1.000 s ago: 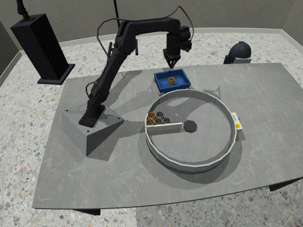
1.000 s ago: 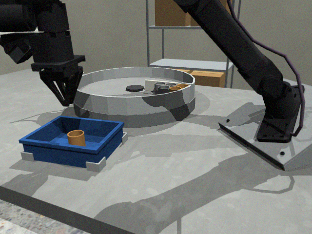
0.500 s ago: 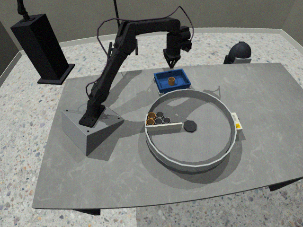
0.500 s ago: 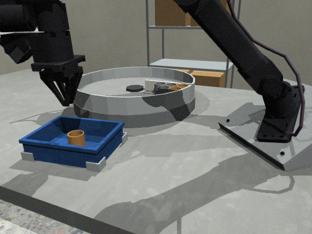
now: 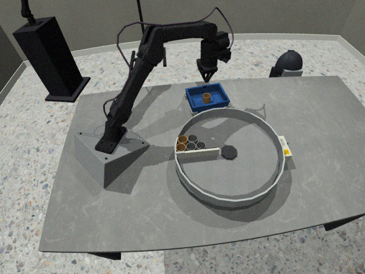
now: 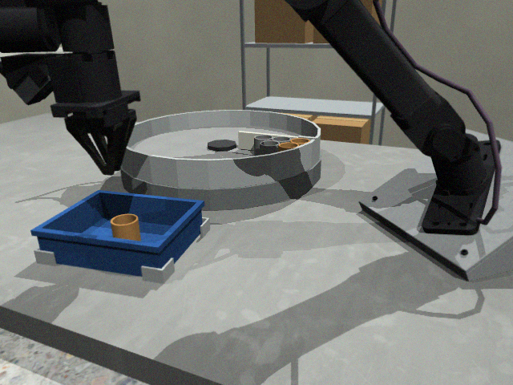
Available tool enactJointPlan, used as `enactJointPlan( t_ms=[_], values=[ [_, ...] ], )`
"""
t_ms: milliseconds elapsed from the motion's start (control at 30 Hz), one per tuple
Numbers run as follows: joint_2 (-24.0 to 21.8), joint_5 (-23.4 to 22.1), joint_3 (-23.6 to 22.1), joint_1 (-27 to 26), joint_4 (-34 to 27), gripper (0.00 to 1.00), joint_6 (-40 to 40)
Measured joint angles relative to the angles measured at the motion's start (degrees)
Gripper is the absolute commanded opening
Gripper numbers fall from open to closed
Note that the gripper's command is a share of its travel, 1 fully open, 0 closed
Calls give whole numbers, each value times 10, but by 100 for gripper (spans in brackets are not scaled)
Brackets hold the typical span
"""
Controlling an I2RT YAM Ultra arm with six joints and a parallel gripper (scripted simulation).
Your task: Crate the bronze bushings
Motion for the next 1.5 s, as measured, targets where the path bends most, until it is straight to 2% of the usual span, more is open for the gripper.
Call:
enactJointPlan(
  t_ms=[267, 700, 1100, 1267, 1500],
  values=[
    [-8, -3, -25, -8, 7, 15, 0],
    [-63, -15, -118, -38, 38, 15, 0],
    [-158, -40, -289, -109, 91, 15, -6],
    [-188, -53, -340, -142, 110, 15, -13],
    [-247, -82, -453, -238, 136, 15, -37]
  ],
)
